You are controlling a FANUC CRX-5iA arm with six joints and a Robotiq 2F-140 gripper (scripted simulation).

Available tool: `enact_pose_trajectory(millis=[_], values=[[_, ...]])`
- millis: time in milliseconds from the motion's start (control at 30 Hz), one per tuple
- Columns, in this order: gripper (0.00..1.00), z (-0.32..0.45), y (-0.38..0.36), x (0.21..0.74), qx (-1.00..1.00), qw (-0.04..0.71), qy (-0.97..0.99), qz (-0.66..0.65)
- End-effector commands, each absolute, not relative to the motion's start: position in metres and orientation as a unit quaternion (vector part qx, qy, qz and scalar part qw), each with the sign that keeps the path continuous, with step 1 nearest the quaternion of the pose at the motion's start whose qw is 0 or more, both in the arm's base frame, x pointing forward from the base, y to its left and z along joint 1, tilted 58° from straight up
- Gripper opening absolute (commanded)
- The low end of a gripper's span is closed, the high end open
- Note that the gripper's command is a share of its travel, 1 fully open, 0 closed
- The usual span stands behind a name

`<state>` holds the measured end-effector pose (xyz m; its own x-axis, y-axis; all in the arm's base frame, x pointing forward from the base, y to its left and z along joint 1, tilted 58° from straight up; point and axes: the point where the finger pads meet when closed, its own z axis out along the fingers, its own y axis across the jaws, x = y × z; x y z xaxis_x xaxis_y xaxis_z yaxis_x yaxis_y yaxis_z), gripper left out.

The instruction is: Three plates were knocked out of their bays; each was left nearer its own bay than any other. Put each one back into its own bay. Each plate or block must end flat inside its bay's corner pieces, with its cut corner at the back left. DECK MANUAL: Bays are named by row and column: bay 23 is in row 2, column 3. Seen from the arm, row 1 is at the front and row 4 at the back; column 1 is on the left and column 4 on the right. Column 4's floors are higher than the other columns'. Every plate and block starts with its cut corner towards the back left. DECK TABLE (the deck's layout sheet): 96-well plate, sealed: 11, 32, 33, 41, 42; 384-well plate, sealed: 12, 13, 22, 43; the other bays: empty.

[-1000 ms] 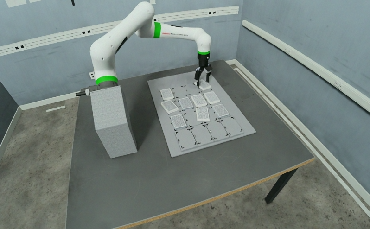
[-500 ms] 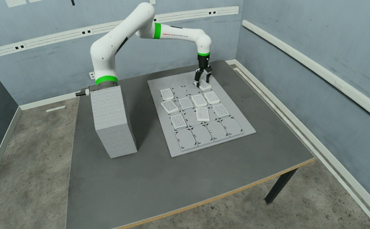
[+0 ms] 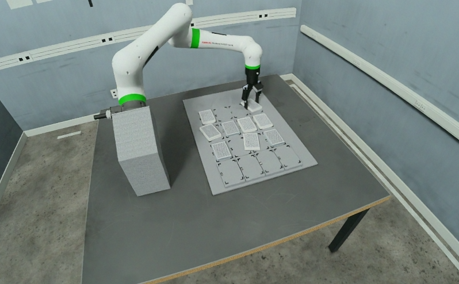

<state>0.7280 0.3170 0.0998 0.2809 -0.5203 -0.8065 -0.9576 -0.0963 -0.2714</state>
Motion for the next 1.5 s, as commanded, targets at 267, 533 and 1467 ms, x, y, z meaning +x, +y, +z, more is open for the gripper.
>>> enact_pose_trajectory(millis=[267, 533, 1467], values=[[0.62, 0.1004, 0.3159, 0.7287, -0.690, 0.406, 0.536, 0.269], [0.62, 0.1004, 0.3159, 0.7287, -0.690, 0.406, 0.536, 0.269], [0.60, 0.1008, 0.3152, 0.7286, -0.689, 0.406, 0.536, 0.269]])
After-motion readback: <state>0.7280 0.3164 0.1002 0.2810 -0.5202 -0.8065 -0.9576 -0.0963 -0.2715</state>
